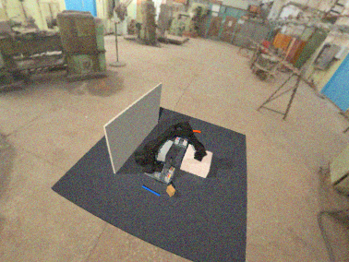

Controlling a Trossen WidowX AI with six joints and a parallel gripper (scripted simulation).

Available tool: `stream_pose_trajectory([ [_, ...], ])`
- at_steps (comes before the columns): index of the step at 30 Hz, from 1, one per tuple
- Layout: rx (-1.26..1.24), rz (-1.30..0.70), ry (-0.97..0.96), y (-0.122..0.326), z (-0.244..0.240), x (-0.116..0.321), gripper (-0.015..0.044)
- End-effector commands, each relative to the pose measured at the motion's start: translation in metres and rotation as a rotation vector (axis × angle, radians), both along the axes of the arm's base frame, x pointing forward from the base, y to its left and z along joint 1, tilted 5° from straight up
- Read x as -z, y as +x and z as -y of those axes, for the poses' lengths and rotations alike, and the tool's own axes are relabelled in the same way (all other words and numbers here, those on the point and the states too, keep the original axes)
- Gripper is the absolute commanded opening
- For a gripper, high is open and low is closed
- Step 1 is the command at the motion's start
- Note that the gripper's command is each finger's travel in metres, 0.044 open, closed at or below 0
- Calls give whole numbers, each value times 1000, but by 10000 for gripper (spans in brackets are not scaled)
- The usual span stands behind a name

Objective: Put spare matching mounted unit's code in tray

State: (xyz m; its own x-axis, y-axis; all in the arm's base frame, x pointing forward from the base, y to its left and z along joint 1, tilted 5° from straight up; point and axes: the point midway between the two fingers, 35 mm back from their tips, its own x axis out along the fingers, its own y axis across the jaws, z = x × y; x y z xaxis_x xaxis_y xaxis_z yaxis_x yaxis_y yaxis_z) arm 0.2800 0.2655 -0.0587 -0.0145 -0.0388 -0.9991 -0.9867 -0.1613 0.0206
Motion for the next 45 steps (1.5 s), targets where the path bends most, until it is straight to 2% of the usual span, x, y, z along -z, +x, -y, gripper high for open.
stream_pose_trajectory([
  [1, -4, -2, -3, 0, 1, 2, 300],
  [5, -4, -2, -3, 0, 1, 2, 300],
  [10, 0, -1, -1, 0, 0, 1, 169],
  [17, 0, -1, -1, 0, 0, 1, 122],
  [22, 0, -1, -1, 0, 0, 1, 0],
  [30, 0, -1, -1, 0, 0, -1, 0],
  [38, -4, -2, -3, 2, -3, -71, 0],
  [45, -4, -2, -3, 1, -3, -78, 0],
])
